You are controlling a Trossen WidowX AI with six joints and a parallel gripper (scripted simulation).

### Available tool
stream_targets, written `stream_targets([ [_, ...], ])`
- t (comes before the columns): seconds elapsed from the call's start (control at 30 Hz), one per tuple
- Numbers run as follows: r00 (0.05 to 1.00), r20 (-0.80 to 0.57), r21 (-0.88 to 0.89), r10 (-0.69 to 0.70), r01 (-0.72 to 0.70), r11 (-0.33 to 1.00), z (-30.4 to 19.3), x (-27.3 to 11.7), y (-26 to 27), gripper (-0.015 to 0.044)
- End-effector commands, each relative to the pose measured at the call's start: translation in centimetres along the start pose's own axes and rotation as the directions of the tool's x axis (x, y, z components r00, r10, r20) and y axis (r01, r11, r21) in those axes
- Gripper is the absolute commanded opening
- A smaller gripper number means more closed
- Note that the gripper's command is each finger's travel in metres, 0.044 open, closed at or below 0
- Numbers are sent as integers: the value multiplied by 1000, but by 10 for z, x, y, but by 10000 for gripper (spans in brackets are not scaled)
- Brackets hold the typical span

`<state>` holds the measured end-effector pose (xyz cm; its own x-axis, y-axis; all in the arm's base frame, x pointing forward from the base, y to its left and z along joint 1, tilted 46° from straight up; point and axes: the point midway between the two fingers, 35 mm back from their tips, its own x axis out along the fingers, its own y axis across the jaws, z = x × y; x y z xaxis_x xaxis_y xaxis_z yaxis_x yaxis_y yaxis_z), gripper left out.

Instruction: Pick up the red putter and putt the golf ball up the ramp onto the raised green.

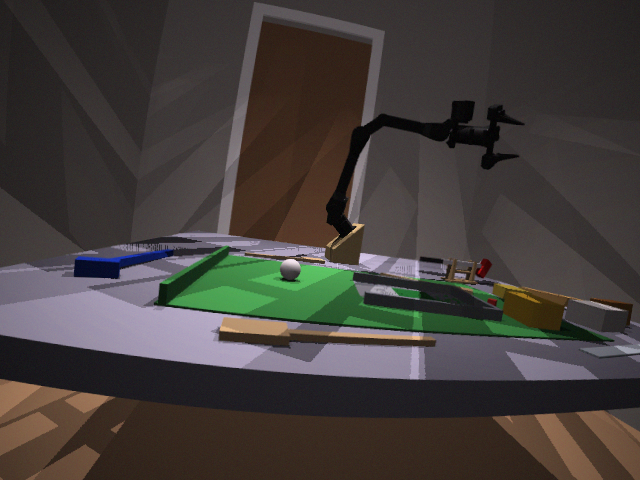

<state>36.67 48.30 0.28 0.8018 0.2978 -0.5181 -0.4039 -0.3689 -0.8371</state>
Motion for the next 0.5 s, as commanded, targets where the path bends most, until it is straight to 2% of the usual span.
stream_targets([
  [0.0, 981, -41, 15, 191, -191, 981, -36, 5, 51, 440],
  [0.1, 933, -85, 40, 349, -347, 937, -67, 3, 96, 440],
  [0.23, 824, -150, 98, 546, -537, 838, -112, -11, 151, 440],
  [0.47, 517, -237, 259, 822, -782, 567, -183, -69, 234, 440],
])
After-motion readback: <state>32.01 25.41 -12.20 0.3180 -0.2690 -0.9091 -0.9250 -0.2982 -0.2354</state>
